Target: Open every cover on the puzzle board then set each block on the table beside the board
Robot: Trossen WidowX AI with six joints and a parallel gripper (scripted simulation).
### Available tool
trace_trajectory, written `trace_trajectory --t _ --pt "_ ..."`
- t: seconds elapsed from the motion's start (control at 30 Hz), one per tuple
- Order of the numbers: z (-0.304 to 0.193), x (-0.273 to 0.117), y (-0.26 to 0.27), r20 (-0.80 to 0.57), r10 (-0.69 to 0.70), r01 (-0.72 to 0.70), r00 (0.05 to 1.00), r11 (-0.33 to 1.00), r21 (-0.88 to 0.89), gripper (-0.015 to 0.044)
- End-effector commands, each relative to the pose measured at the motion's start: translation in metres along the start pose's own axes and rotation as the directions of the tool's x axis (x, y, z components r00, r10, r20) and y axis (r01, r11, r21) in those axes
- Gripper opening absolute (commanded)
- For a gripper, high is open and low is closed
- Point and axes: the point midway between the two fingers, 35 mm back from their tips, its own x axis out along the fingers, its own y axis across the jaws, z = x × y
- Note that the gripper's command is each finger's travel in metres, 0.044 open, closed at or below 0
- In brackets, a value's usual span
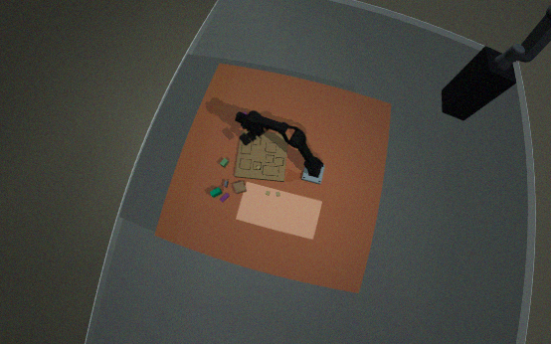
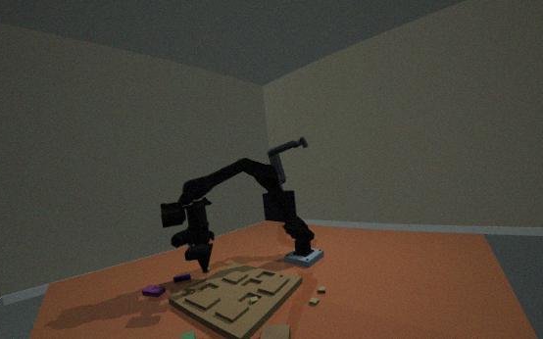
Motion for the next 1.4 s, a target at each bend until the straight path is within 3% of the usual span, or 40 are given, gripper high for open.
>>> trace_trajectory --t 0.0,0.3,1.37 --pt "0.002 -0.014 0.001 0.008 0.007 -0.007 1.000 1.000 0.004 0.0080" --pt "0.003 -0.026 -0.005 0.008 0.006 -0.006 1.000 1.000 0.004 0.0080" --pt "0.031 -0.026 -0.130 0.010 -0.005 0.005 1.000 1.000 0.004 0.0080"
